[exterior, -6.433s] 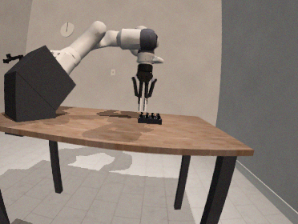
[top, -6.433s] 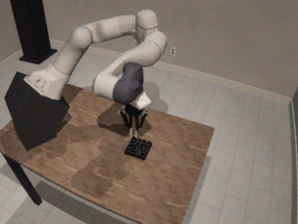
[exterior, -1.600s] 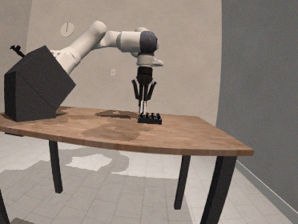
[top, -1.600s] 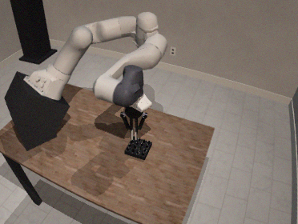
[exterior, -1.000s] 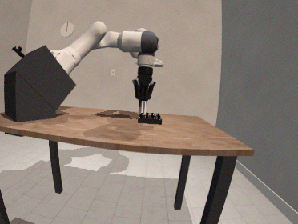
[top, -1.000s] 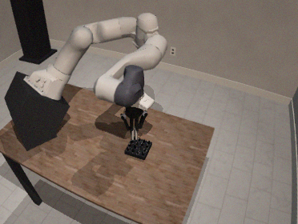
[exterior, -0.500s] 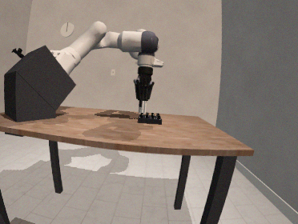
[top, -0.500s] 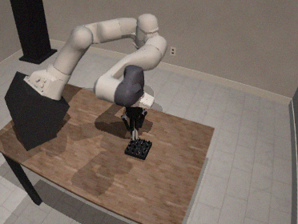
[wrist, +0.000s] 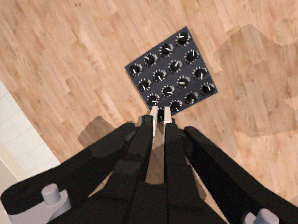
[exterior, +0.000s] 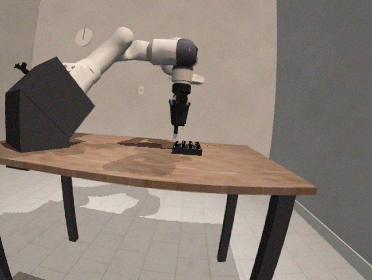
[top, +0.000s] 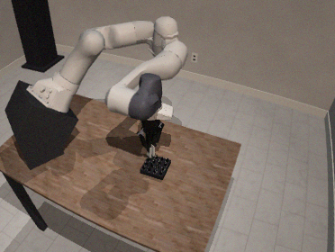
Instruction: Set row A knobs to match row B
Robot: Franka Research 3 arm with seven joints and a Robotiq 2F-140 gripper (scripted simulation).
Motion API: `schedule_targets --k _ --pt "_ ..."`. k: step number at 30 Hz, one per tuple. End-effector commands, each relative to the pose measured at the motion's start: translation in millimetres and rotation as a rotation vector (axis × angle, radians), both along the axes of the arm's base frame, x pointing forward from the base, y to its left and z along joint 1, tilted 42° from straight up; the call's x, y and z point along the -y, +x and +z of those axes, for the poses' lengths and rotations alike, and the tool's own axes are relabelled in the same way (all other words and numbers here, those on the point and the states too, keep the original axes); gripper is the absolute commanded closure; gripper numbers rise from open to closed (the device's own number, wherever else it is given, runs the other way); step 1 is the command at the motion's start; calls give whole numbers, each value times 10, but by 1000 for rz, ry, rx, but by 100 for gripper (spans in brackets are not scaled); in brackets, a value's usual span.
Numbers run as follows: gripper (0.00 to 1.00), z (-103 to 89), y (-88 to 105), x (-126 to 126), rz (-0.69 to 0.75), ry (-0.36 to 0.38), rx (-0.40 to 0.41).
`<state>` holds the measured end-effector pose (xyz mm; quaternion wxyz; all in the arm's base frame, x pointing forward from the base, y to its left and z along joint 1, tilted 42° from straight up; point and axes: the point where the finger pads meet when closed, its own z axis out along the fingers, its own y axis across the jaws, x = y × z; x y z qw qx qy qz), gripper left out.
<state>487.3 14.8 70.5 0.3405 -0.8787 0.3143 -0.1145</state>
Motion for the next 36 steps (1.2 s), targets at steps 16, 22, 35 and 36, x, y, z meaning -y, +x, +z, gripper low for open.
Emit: schedule_targets --k 16,22,35,36 --pt "95 -13 5 1 208 -119 160" --pt "95 -13 5 1 215 -123 165" --pt "95 -13 5 1 215 -123 165" --pt "88 -13 5 1 215 -123 165"
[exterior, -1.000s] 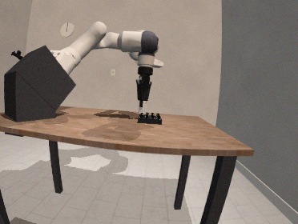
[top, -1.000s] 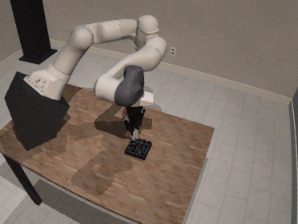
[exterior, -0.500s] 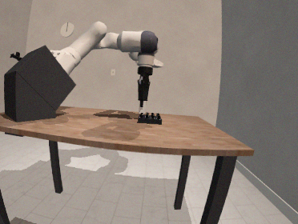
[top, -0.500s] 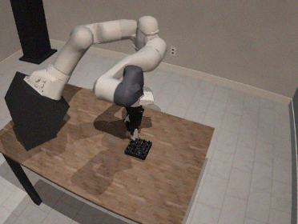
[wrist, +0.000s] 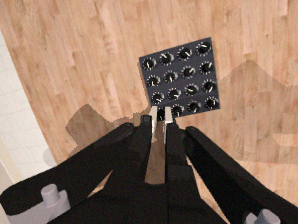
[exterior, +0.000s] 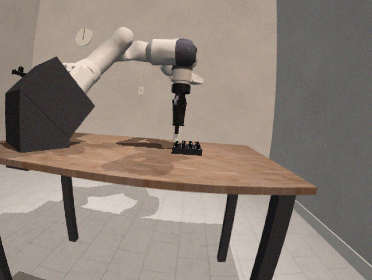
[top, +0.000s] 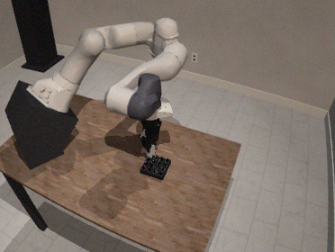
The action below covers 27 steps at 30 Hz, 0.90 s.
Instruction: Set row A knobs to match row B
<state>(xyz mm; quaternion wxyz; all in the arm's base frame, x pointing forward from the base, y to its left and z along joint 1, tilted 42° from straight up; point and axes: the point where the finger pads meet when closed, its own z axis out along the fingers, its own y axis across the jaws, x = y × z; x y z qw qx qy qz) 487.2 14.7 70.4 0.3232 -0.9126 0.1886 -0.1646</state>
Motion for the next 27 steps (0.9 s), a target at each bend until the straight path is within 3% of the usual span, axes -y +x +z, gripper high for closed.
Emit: schedule_targets --k 1,27 --pt "88 -12 6 0 10 -9 10" --pt "88 30 -19 30 10 -9 10"
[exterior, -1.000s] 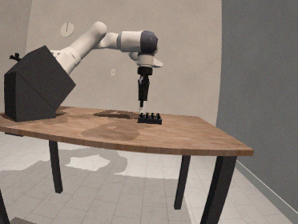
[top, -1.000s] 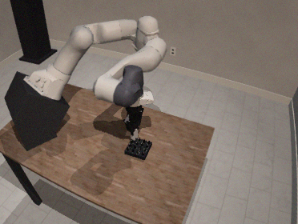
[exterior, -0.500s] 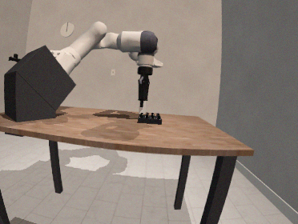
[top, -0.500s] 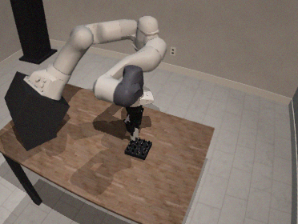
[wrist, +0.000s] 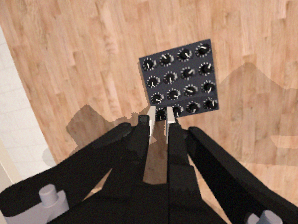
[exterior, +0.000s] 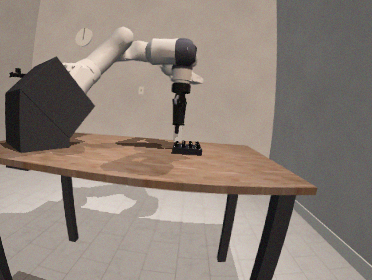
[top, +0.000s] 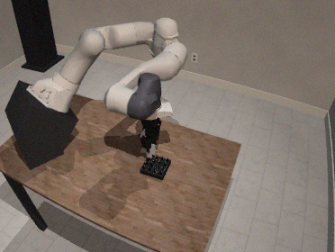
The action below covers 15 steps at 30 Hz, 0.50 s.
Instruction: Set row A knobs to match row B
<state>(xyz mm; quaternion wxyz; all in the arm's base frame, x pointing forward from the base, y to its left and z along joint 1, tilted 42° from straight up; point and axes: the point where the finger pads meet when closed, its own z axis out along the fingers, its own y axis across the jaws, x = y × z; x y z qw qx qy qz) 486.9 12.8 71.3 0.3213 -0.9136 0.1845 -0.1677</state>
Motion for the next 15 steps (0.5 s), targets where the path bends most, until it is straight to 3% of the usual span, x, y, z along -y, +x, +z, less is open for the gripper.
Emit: schedule_targets --k 1,15 --pt "88 21 -16 11 5 -2 2" --pt "88 254 -150 177 5 -2 2"
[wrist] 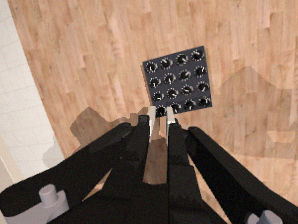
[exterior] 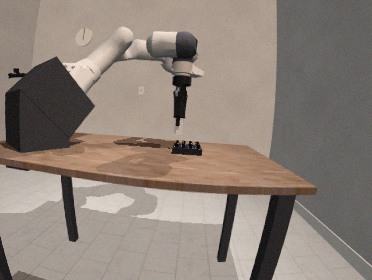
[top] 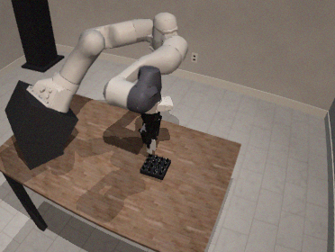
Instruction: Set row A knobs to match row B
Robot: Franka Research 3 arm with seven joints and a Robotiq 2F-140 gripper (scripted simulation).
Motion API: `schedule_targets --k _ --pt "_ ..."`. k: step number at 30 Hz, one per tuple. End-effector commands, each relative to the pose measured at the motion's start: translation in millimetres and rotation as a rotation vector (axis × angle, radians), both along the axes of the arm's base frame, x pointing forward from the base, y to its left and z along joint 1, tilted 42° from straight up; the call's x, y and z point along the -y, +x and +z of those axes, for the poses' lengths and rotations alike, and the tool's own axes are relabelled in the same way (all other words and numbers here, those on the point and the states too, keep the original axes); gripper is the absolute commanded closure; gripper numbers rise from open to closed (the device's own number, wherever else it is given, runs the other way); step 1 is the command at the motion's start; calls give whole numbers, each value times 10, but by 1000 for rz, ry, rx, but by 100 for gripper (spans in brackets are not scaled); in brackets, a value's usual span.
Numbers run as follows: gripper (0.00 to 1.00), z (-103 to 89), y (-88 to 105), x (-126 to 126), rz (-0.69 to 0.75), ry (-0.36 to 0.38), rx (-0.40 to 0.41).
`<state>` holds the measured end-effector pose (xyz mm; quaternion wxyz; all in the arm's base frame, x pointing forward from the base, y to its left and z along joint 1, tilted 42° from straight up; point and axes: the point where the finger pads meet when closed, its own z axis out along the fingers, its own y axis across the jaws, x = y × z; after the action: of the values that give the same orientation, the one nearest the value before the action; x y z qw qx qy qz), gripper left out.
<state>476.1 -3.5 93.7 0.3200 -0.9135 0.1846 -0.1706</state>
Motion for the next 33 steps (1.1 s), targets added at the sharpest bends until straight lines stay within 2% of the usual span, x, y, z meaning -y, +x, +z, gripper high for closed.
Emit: schedule_targets --k 1,16,20,22,33 --pt "88 34 -45 16 7 1 -2" --pt "88 39 -39 19 -1 6 -8" --pt "88 60 -5 32 -47 33 -40" --pt "88 98 56 54 -128 81 -97" --pt "88 146 131 84 -231 142 -170"
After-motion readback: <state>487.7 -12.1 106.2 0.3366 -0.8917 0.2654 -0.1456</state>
